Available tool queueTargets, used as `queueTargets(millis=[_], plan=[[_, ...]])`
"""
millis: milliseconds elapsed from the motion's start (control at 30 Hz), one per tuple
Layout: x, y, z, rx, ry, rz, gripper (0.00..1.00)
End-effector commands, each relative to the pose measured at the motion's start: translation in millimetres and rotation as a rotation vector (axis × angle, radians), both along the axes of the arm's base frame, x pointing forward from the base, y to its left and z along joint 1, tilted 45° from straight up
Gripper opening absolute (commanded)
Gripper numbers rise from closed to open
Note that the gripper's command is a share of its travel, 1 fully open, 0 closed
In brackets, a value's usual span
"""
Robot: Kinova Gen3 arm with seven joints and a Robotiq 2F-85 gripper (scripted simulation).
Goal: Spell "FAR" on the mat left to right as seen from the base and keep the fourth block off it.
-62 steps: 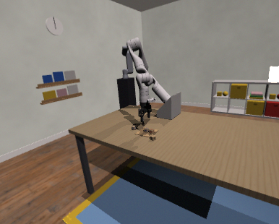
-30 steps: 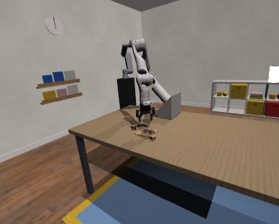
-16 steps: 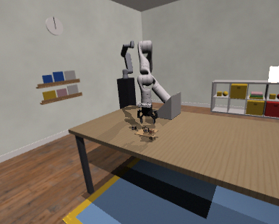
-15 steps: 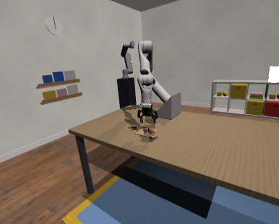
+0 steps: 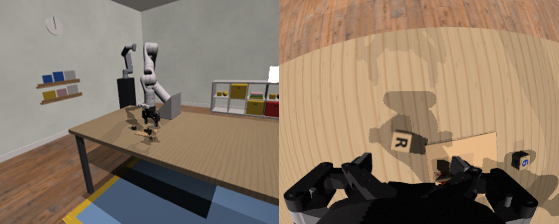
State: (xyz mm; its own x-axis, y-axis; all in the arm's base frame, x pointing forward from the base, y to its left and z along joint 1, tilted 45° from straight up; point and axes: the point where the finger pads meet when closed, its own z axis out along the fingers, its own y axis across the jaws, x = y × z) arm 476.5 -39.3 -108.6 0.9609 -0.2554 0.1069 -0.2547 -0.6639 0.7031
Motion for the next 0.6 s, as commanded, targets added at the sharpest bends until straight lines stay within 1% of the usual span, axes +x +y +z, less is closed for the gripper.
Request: queueTargets(millis=[0,133,300,500,533,567], plan=[[2.9,5.4,-5.7,-0.013,-0.041,-0.036,1.00],[4.3,7.2,-7.4,-0.012,-0.048,-0.040,1.00],[6.8,10.5,-10.4,-0.013,-0.080,-0.068,1.00],[6.2,10.3,-10.9,-0.014,-0.086,-0.076,1.00],[6.2,10.3,-10.9,-0.014,-0.086,-0.076,0.48],[6.2,10.3,-10.9,-0.014,-0.086,-0.076,0.48]])
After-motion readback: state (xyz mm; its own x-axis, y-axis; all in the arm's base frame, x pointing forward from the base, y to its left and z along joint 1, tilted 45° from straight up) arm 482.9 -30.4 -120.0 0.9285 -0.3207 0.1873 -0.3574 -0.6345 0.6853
